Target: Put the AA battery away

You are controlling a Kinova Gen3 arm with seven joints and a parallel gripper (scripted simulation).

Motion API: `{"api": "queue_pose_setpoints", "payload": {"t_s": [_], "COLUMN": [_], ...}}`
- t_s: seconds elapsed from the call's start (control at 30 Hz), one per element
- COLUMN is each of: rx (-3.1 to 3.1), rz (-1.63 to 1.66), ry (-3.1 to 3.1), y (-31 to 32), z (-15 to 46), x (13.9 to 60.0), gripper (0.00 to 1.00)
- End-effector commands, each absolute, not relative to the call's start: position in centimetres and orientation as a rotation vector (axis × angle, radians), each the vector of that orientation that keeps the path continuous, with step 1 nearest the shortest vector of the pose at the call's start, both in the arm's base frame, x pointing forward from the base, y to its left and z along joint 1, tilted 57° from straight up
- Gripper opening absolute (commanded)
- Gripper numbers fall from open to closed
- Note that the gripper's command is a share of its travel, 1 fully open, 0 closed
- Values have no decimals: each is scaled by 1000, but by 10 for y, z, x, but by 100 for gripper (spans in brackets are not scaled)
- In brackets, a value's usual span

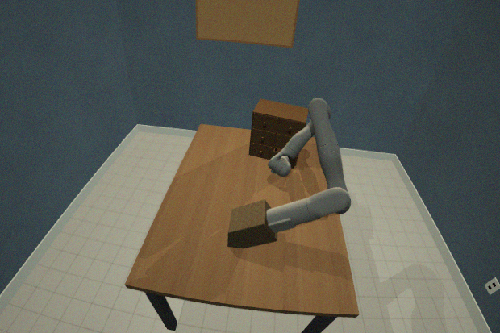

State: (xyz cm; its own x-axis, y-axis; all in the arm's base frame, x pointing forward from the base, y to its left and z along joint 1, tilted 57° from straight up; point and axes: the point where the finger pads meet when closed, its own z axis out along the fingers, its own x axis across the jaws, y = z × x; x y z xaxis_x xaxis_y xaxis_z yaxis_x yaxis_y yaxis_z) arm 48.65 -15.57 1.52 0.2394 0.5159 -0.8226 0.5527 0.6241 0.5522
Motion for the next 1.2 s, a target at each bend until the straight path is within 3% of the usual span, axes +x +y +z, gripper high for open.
{"api": "queue_pose_setpoints", "payload": {"t_s": [0.0, 1.17], "rx": [983, 983], "rz": [-29, -29], "ry": [1392, 1392], "y": [-156, -160], "z": [17, 20], "x": [488, 509], "gripper": [37, 37]}}
